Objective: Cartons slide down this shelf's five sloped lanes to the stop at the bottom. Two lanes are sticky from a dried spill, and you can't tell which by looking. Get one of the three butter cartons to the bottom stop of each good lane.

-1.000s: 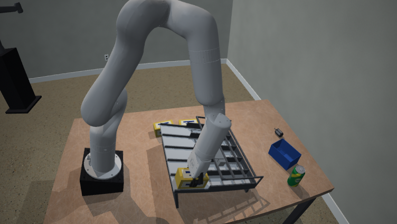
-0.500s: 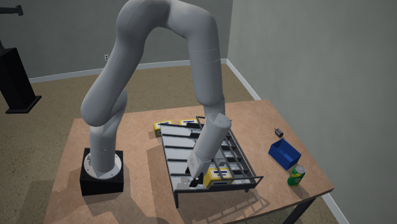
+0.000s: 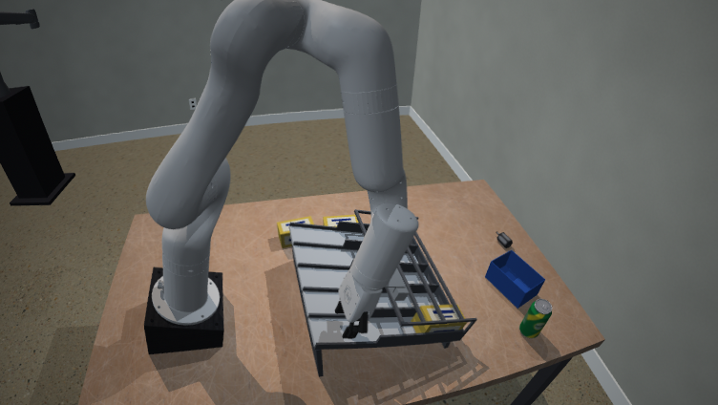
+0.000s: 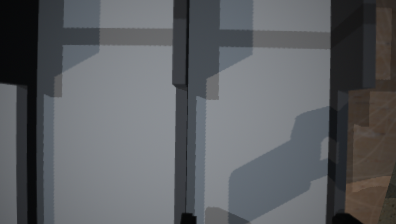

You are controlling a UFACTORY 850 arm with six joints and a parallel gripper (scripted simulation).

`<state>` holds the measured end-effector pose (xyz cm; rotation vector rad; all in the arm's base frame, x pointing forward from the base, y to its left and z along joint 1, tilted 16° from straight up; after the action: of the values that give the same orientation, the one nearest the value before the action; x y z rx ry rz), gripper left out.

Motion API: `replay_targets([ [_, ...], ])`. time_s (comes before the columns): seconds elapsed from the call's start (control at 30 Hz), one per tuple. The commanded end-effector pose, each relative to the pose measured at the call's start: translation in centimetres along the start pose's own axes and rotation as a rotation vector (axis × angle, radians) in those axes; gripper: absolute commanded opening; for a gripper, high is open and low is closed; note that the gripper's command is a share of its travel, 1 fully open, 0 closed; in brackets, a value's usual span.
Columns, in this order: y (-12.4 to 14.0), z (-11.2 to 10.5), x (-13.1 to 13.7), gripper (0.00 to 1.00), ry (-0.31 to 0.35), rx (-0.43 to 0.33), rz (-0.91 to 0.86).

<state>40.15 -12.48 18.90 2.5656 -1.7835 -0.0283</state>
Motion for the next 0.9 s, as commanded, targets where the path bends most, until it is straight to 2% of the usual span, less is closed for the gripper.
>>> replay_targets([
  [0.0, -0.04, -0.06, 0.04, 0.76, 0.001, 0.001, 0.000],
  [0.87, -0.04, -0.06, 0.04, 0.79, 0.001, 0.001, 0.000],
])
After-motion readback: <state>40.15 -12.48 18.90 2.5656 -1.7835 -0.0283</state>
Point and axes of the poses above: the point where the finger pads meet when closed, its own z axis out along the fingers, its own x axis across the jaws, y = z × x, the point moved 2 cm from there along -z, back along the fingers, and after that the axes turned 10 degrees about -z, right-handed, at the moved point
